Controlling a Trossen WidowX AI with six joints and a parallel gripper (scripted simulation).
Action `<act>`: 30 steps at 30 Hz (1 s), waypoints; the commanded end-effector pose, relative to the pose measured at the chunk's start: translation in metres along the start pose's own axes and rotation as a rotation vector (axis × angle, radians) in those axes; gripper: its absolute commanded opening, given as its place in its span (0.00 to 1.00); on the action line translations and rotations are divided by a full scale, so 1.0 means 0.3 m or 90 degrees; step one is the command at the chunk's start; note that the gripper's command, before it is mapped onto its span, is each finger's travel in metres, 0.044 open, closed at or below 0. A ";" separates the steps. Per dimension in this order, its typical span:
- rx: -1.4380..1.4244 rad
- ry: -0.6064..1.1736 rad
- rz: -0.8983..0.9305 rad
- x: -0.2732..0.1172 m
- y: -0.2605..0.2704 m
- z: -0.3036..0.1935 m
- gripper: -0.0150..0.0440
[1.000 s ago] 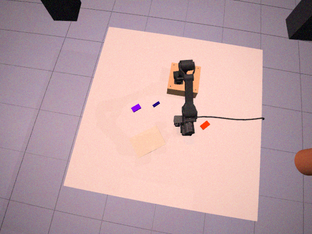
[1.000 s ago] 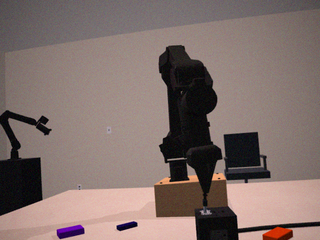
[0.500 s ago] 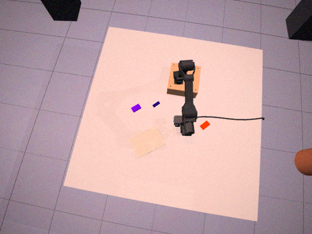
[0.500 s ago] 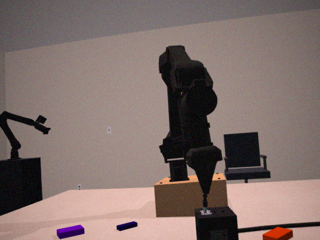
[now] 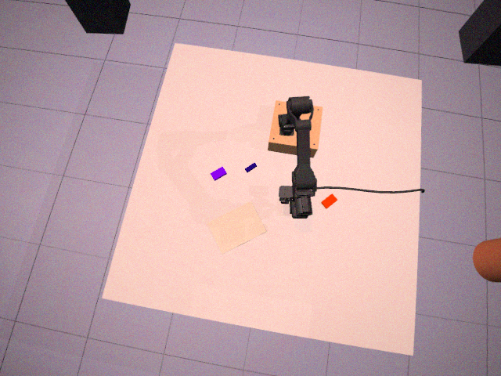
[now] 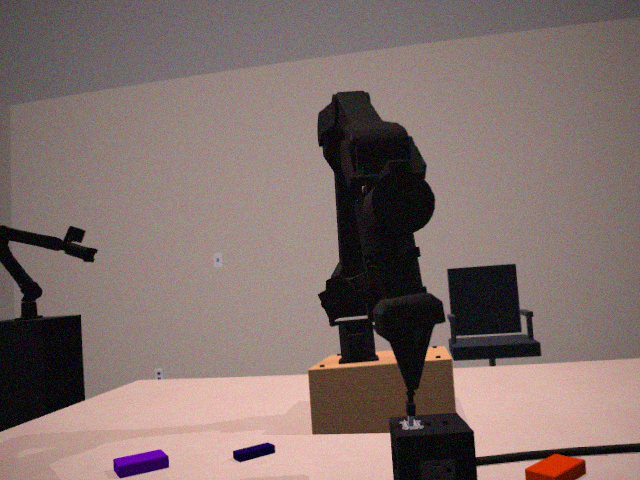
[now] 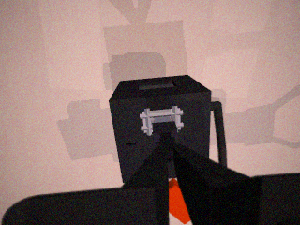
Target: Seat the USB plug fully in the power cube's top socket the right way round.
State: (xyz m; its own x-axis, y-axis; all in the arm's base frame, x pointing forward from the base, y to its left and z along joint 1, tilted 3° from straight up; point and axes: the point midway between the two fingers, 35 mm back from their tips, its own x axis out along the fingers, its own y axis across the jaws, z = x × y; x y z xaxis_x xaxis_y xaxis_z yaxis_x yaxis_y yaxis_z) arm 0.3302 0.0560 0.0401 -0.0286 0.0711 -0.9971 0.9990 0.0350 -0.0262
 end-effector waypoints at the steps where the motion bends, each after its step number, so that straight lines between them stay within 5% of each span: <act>1: -0.004 0.003 0.000 0.003 0.001 -0.002 0.25; 30: -0.004 0.003 0.000 0.014 0.001 -0.001 0.25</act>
State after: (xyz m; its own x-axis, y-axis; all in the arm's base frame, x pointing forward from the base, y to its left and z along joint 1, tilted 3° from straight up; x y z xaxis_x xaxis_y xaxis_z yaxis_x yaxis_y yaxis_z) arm 0.3301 0.0560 0.0365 -0.0289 0.0716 -0.9970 0.9990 0.0350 -0.0264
